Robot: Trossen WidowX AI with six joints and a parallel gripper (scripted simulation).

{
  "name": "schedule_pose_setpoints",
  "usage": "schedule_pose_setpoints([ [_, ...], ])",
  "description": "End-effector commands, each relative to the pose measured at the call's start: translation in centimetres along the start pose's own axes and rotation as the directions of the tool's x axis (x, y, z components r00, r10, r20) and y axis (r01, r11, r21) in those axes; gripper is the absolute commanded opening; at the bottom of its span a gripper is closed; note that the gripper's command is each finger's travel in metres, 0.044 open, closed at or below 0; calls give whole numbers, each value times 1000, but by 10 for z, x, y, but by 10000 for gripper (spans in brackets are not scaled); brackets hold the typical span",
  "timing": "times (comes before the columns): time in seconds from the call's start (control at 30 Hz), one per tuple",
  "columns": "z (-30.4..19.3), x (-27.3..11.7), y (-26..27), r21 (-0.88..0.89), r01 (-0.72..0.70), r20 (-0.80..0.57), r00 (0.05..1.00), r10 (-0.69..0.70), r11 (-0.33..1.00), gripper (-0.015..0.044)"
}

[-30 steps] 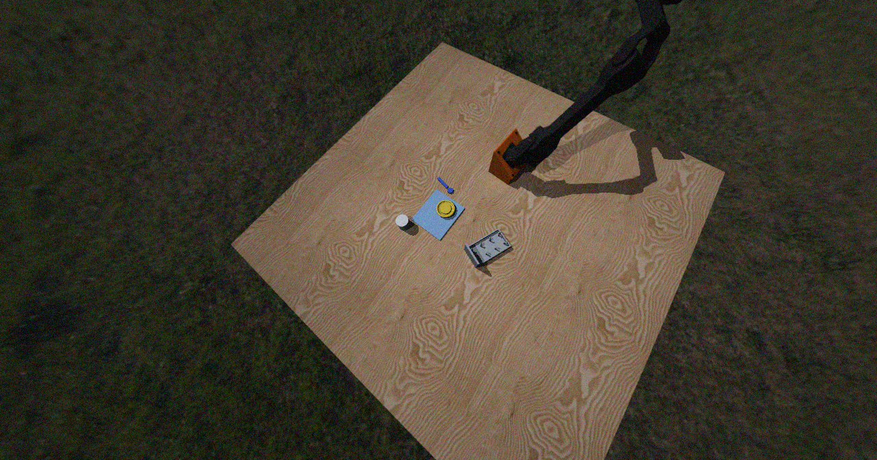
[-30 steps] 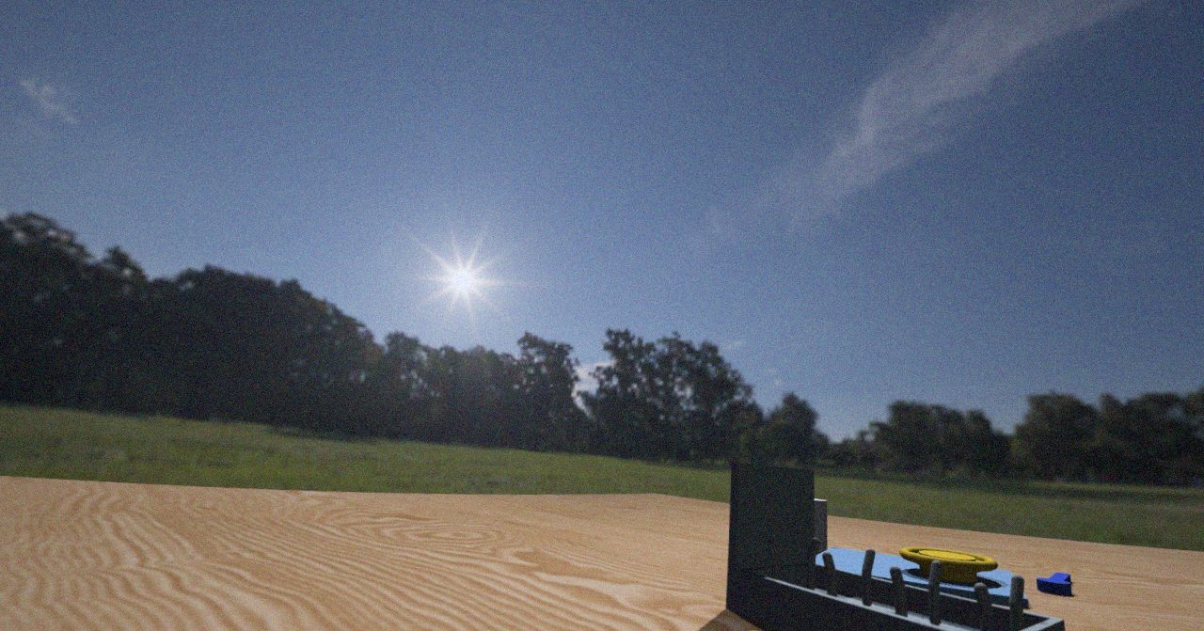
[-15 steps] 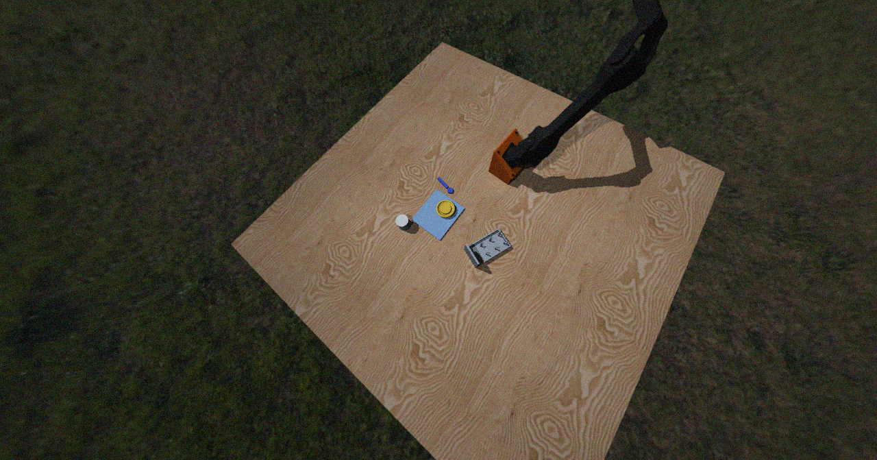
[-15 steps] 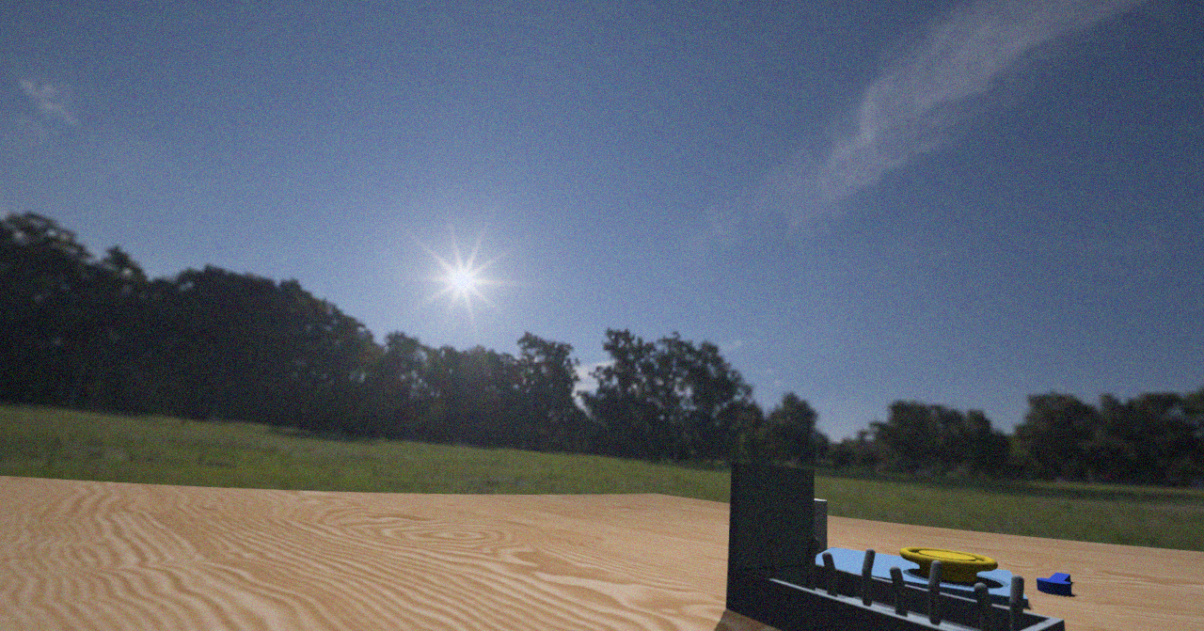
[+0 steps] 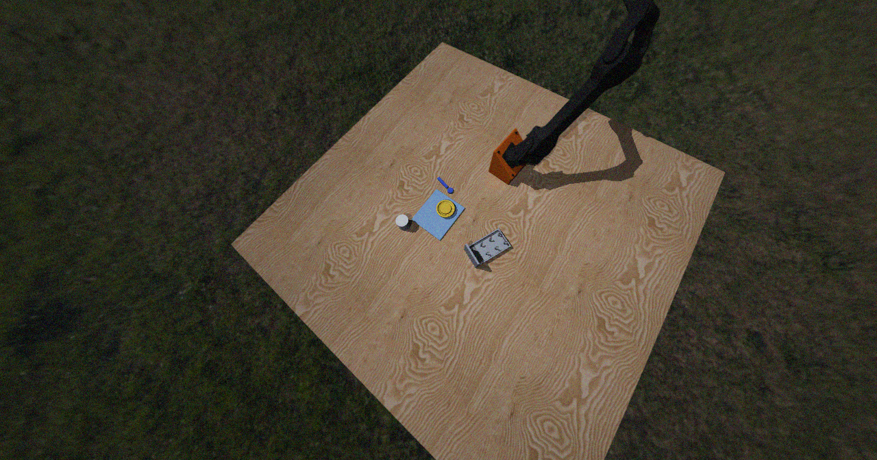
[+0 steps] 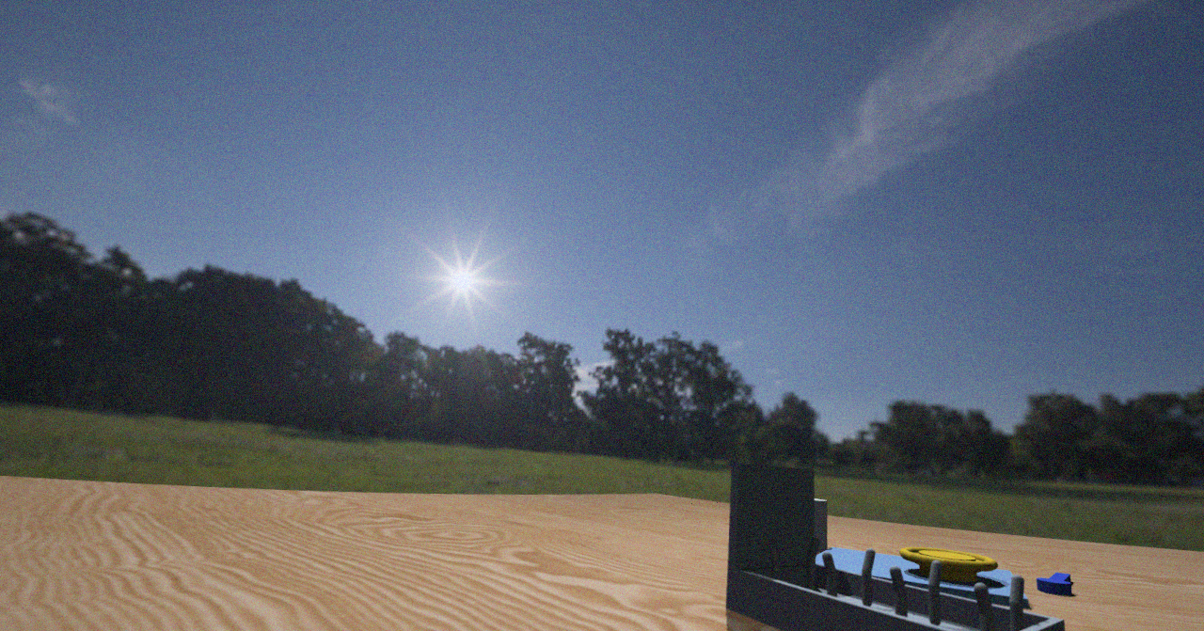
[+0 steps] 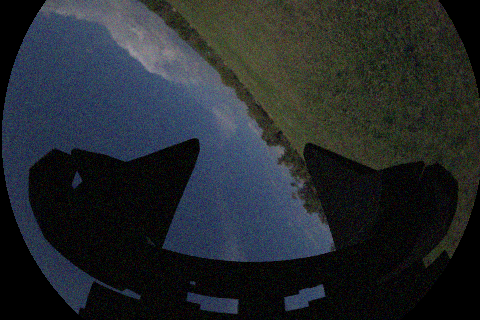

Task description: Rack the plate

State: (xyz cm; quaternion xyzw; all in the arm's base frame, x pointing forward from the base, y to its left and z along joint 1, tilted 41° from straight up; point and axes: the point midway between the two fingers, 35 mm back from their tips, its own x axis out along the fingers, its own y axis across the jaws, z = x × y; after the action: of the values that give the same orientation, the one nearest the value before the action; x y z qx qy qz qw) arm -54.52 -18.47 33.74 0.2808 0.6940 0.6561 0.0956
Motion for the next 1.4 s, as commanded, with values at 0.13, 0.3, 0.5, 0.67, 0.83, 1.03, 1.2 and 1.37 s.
schedule_pose_setpoints([
  [0.13, -35, -38, -7, -109, 26, -142, 989, -41, 994, 400],
  [0.3, -60, -67, -9, -210, 18, -257, 964, -73, 977, 400],
  [0.5, -88, -106, -18, -347, -21, -380, 917, -121, 938, 400],
  [0.67, -109, -141, -26, -447, -77, -477, 863, -165, 891, 400],
  [0.83, -127, -178, -35, -529, -152, -565, 797, -213, 835, 400],
  [1.03, -144, -225, -45, -596, -263, -657, 703, -272, 759, 400],
  [1.2, -149, -261, -50, -601, -299, -700, 644, -307, 742, 400],
  [1.37, -151, -291, -54, -604, -337, -733, 590, -338, 722, 400],
])
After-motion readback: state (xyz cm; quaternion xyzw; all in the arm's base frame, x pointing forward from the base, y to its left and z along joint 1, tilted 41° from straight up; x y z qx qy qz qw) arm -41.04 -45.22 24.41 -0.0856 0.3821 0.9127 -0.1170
